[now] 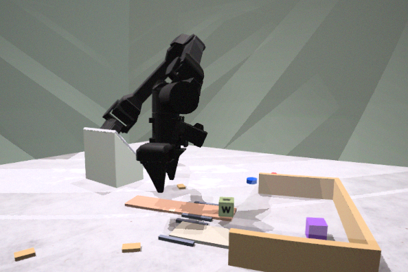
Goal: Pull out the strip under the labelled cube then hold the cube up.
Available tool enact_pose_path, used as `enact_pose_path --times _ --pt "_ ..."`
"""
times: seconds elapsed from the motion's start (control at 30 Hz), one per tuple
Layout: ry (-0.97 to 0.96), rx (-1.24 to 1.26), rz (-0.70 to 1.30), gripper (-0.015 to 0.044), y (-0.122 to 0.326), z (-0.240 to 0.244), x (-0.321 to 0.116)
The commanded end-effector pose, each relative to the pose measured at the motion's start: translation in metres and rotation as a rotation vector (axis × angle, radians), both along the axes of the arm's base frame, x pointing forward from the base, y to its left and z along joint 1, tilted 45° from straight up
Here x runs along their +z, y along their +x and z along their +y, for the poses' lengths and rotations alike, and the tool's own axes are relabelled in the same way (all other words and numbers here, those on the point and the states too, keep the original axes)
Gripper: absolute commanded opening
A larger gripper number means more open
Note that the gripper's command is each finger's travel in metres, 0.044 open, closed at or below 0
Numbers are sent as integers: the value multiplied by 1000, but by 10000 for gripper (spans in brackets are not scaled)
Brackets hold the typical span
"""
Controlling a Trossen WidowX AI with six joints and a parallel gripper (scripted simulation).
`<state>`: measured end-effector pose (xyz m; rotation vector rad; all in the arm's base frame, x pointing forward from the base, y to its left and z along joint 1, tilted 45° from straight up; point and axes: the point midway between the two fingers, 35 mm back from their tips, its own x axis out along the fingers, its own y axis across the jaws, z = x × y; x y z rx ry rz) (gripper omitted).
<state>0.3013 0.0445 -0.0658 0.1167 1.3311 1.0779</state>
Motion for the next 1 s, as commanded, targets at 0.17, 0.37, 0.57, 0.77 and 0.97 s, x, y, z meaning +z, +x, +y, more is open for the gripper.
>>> enact_pose_path --times 0.17,0.37,0.57,0.77,0.97 --pt "5 -3 4 440 31 9 9" --pt "5 -3 3 440 51 15 15" --pt "5 -3 2 440 71 22 21" --pt "6 -3 1 440 90 29 28" --pt "7 -3 0 440 109 37 35"
